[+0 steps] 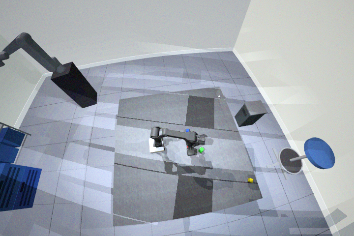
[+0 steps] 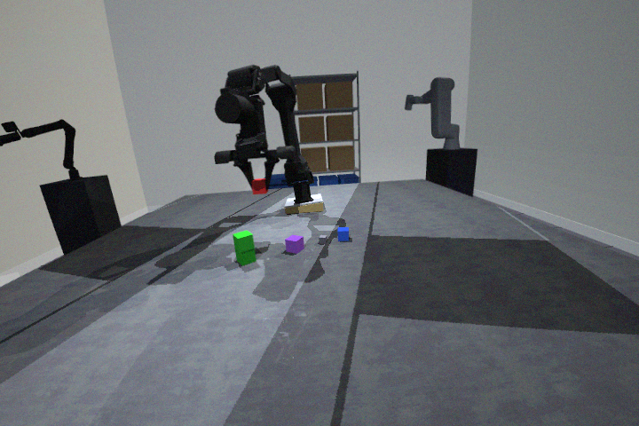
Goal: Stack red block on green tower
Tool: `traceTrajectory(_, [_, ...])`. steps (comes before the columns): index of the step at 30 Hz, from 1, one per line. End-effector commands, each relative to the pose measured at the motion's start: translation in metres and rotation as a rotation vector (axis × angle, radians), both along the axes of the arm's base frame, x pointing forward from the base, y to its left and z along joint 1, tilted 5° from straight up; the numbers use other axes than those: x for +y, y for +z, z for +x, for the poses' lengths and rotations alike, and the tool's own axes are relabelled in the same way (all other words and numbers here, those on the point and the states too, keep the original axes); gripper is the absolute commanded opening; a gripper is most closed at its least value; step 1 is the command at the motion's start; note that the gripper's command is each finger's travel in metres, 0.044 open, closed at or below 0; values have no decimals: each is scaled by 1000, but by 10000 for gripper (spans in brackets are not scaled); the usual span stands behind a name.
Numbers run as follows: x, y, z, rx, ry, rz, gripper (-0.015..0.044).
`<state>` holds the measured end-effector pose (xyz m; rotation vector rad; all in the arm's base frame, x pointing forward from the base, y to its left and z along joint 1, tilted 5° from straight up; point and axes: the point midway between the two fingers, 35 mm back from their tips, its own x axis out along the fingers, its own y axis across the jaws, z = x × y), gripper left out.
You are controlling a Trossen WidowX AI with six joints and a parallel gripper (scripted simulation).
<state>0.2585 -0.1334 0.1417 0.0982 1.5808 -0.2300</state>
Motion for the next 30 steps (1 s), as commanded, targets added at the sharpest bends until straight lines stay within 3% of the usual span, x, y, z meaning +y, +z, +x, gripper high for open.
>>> traceTrajectory(1, [-5, 5, 16, -10, -4, 1, 0])
traceTrajectory(30, [-42, 1, 106, -16, -1, -6, 0])
